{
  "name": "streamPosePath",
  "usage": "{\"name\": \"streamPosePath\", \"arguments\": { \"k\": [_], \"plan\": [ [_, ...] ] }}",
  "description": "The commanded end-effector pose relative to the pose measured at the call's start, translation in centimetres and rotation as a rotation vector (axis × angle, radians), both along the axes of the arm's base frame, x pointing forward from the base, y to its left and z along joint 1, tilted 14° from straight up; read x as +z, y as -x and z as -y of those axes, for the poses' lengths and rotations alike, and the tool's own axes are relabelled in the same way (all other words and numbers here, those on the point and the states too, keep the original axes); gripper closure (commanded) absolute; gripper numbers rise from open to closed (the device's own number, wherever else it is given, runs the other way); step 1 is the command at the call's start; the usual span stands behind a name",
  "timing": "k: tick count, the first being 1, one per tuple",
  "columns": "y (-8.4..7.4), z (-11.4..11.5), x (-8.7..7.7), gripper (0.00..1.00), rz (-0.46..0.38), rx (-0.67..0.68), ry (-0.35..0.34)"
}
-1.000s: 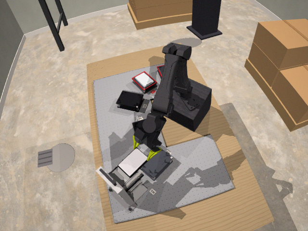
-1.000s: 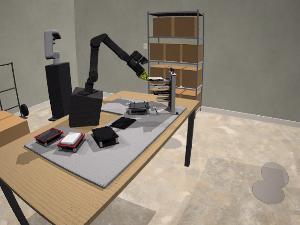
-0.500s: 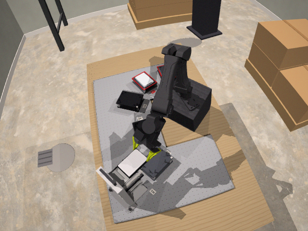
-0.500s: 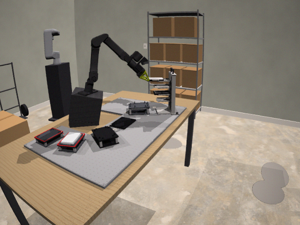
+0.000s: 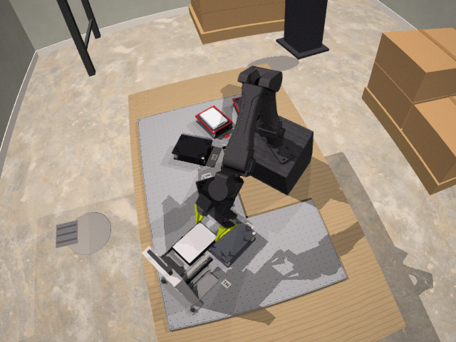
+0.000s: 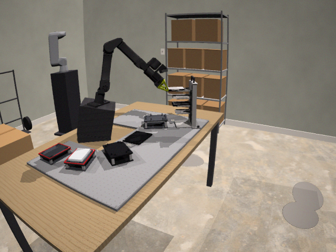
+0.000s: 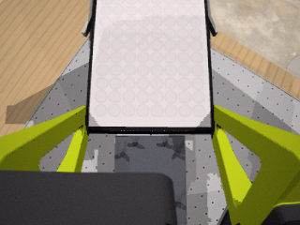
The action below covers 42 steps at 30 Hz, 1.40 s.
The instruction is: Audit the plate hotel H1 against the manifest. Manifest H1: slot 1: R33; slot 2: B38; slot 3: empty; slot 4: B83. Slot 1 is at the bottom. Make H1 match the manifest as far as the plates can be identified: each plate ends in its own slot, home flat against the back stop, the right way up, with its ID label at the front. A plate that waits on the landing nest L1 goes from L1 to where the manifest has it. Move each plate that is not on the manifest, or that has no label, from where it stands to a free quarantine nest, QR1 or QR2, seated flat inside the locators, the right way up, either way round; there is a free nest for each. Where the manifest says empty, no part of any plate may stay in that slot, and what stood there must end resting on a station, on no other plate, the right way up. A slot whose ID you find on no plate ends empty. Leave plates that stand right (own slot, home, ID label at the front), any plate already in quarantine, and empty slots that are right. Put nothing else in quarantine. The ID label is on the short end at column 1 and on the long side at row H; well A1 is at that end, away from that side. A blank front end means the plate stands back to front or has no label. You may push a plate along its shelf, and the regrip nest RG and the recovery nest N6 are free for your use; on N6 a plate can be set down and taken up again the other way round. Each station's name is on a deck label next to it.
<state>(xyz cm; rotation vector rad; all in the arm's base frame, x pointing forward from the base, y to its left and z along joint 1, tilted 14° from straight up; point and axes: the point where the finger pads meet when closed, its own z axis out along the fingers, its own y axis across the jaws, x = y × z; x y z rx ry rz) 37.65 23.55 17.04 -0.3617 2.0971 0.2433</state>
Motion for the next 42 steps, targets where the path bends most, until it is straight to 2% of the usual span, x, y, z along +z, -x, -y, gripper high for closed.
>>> {"name": "streamPosePath", "arguments": {
  "k": [1,24,25,27,28,29,42],
  "plan": [
    [-1.1,-0.2,1.1,0.14,0.025,-0.006,-0.014],
    [-2.1,-0.6,0.5,0.14,0.016,-0.004,-0.009],
    [-1.8,-0.5,-0.2,0.14,0.000,-0.003,0.002],
    [-1.6,-0.6,0.5,0.14,0.017,-0.001,-0.011],
    [-1.8,-0.4,-0.5,0.00,-0.001,-0.003,0.002],
    [-1.6,-0.6,0.4,0.00,0.017,-0.001,-0.011],
    [-1.6,-0.6,0.4,0.00,0.017,-0.001,-0.011]
  ]
}}
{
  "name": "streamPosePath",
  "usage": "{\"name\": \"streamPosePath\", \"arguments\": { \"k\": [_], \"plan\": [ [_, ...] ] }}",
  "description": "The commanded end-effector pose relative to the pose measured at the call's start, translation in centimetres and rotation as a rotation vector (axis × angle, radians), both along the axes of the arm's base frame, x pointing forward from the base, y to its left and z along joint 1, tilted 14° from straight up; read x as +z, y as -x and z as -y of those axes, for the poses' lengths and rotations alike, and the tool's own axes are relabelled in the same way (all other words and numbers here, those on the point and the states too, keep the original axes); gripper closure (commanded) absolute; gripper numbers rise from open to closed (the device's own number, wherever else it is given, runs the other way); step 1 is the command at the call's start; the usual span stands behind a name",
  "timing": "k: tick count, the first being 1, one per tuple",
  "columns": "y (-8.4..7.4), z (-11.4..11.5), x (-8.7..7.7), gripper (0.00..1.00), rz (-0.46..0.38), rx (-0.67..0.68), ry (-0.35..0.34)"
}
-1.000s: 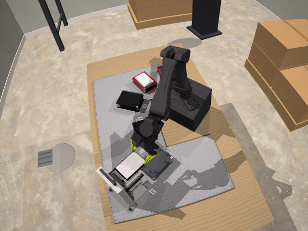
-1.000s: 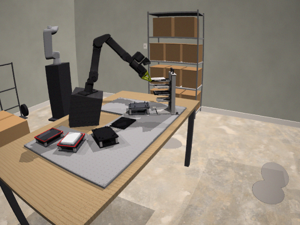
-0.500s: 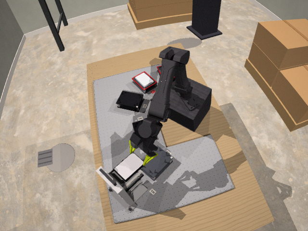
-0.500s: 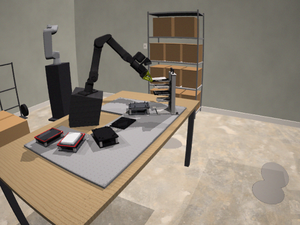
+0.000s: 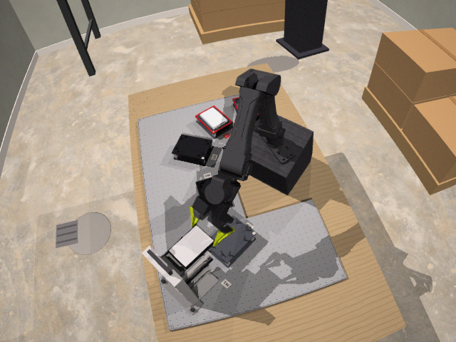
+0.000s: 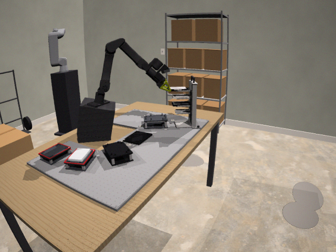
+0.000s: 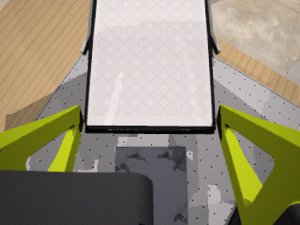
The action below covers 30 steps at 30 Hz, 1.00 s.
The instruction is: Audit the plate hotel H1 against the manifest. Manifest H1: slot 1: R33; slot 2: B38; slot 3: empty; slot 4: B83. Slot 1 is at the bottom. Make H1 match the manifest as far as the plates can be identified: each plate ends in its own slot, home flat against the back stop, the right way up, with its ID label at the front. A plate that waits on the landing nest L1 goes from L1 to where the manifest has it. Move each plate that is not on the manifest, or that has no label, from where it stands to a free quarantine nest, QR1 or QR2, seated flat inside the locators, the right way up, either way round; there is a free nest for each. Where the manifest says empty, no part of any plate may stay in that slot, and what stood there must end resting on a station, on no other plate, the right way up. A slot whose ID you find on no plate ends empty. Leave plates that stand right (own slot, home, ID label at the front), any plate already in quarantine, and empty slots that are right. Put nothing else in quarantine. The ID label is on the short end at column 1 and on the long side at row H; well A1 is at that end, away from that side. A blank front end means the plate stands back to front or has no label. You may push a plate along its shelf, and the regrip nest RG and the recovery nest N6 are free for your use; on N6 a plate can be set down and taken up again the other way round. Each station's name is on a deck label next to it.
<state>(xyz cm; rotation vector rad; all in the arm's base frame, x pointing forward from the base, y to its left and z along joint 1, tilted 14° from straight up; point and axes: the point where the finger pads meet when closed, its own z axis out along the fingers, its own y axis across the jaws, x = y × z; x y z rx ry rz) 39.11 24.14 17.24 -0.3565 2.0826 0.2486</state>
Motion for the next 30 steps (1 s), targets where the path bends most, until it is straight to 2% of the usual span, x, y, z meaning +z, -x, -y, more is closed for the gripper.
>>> {"name": "streamPosePath", "arguments": {
  "k": [1,3,4,5,6,30],
  "plan": [
    [-0.1,0.0,0.2,0.00,0.004,0.000,-0.003],
    [-0.1,0.0,0.2,0.00,0.004,0.000,-0.003],
    [0.0,0.0,2.2,0.00,0.025,0.000,-0.018],
    [0.8,0.3,0.6,0.00,-0.002,0.002,0.002],
    [1.2,0.3,0.2,0.00,-0.008,0.004,0.007],
    [4.4,1.5,-0.5,0.00,0.001,0.002,-0.003]
  ]
}}
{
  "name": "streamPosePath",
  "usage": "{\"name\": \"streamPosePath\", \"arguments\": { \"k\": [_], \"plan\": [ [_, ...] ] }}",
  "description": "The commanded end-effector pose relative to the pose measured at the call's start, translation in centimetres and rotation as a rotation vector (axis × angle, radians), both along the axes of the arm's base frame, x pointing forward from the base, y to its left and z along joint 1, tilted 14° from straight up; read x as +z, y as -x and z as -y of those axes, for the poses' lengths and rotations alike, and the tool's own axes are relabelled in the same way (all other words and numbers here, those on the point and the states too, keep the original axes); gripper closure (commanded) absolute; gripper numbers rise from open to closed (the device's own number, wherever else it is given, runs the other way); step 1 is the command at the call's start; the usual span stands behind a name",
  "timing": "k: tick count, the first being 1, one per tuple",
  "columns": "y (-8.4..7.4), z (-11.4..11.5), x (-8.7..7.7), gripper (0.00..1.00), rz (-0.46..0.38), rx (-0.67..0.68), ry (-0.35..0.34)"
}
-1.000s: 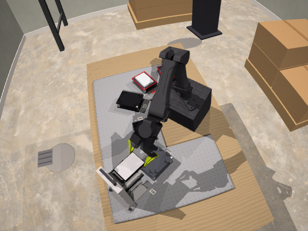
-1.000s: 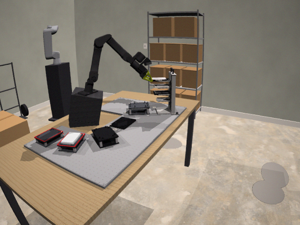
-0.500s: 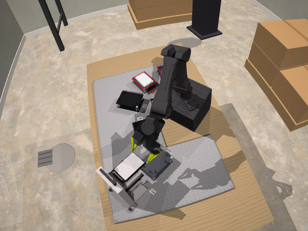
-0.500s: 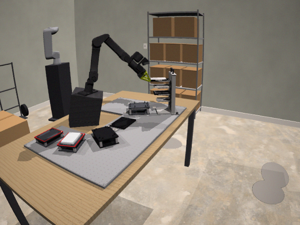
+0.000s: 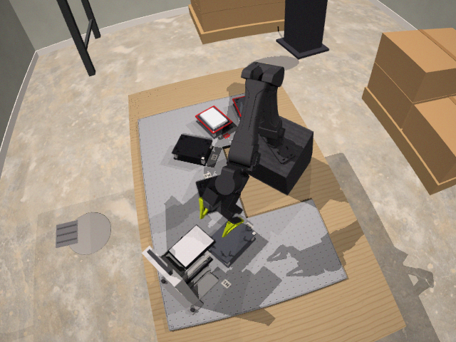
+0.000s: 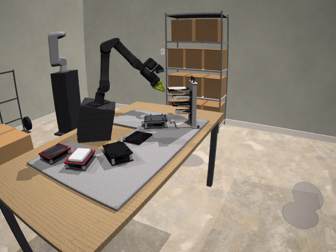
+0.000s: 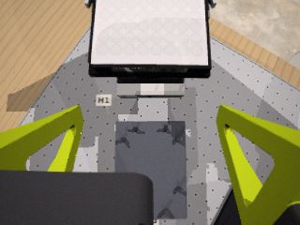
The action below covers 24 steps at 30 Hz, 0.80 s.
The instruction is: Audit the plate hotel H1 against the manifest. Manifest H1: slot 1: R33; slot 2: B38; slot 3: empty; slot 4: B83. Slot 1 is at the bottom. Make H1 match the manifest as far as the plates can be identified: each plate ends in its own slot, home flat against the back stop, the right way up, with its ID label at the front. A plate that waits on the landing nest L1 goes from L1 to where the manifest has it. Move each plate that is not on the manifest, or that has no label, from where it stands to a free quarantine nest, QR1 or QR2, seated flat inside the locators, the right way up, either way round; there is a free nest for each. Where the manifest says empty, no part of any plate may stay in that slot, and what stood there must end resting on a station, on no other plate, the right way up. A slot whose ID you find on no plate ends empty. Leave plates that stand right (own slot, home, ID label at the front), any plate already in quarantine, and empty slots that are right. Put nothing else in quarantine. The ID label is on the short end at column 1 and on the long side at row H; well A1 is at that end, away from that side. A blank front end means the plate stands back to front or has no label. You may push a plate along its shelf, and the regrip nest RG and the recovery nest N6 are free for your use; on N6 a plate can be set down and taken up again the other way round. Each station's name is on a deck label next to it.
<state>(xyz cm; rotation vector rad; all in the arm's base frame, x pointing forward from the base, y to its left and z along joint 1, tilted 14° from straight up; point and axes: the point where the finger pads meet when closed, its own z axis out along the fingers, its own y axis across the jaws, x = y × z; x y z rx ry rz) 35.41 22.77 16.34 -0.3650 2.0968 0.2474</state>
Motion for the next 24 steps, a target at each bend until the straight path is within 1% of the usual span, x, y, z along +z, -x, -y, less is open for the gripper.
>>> {"name": "streamPosePath", "arguments": {
  "k": [1,3,18,20,24],
  "plan": [
    [0.8,0.2,0.4,0.00,0.014,-0.003,-0.010],
    [0.8,0.2,0.4,0.00,0.014,-0.003,-0.010],
    [3.2,1.2,-0.5,0.00,0.004,-0.003,-0.001],
    [3.2,1.2,-0.5,0.00,0.004,-0.003,-0.001],
    [3.8,1.4,-0.6,0.00,0.004,-0.003,-0.001]
  ]
}}
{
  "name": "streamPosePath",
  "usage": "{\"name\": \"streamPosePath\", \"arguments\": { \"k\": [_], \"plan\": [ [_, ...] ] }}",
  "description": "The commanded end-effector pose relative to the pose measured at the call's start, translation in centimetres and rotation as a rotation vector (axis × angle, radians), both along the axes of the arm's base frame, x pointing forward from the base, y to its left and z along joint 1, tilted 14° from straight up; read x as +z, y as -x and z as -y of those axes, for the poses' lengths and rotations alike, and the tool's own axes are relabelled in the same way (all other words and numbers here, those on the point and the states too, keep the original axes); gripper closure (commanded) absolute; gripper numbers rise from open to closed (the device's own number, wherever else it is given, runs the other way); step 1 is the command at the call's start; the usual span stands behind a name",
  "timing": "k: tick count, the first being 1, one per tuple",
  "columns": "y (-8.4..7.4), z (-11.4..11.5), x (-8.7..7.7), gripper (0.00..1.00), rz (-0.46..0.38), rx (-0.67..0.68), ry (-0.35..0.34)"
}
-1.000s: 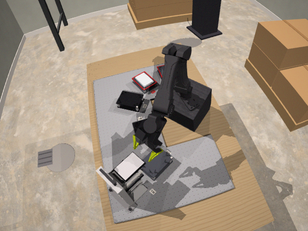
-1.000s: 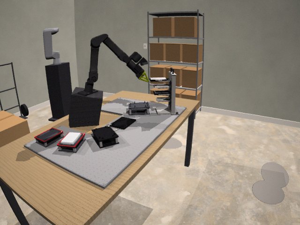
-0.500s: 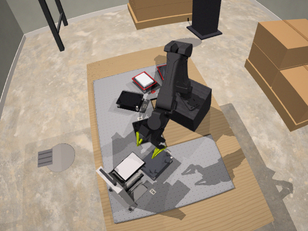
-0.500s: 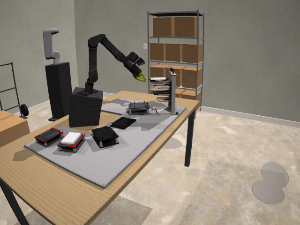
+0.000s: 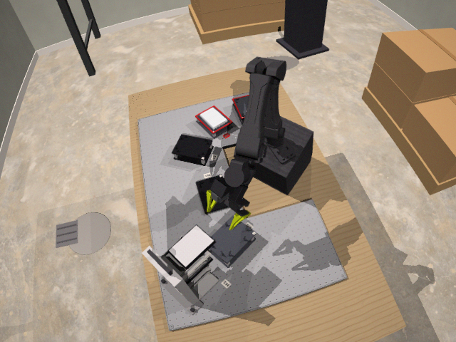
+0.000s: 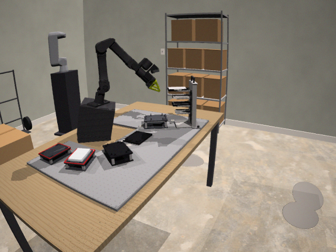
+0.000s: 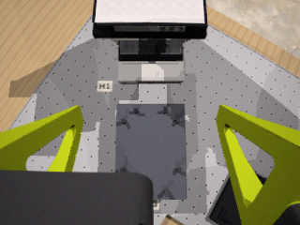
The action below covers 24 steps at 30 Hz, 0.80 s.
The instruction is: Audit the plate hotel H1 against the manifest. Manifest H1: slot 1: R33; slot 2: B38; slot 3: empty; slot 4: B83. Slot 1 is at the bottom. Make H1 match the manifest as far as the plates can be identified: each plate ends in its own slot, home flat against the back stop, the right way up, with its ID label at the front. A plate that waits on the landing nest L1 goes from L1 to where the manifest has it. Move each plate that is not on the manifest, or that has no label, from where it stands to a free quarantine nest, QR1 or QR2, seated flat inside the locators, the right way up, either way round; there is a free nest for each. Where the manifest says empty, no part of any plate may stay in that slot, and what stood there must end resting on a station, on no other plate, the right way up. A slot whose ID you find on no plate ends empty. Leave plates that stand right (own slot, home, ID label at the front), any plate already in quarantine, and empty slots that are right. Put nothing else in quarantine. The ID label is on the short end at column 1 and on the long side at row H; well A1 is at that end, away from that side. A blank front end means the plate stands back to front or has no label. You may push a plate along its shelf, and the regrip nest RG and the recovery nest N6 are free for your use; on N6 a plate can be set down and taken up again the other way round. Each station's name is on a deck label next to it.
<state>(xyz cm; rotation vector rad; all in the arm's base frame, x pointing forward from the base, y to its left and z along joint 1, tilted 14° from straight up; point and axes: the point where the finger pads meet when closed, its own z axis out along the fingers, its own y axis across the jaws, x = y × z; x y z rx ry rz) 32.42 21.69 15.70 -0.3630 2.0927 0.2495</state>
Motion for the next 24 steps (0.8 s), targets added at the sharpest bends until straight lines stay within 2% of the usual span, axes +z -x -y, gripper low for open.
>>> {"name": "streamPosePath", "arguments": {
  "k": [1,7,8,10,24],
  "plan": [
    [0.98,0.38,-0.05,0.00,0.000,-0.003,0.002],
    [1.88,0.72,-0.30,0.00,0.000,-0.003,0.002],
    [1.67,0.50,-0.10,1.00,0.019,-0.003,-0.015],
    [1.25,0.47,-0.17,1.00,0.012,-0.004,-0.006],
    [1.25,0.47,-0.17,1.00,0.012,-0.004,-0.006]
  ]
}}
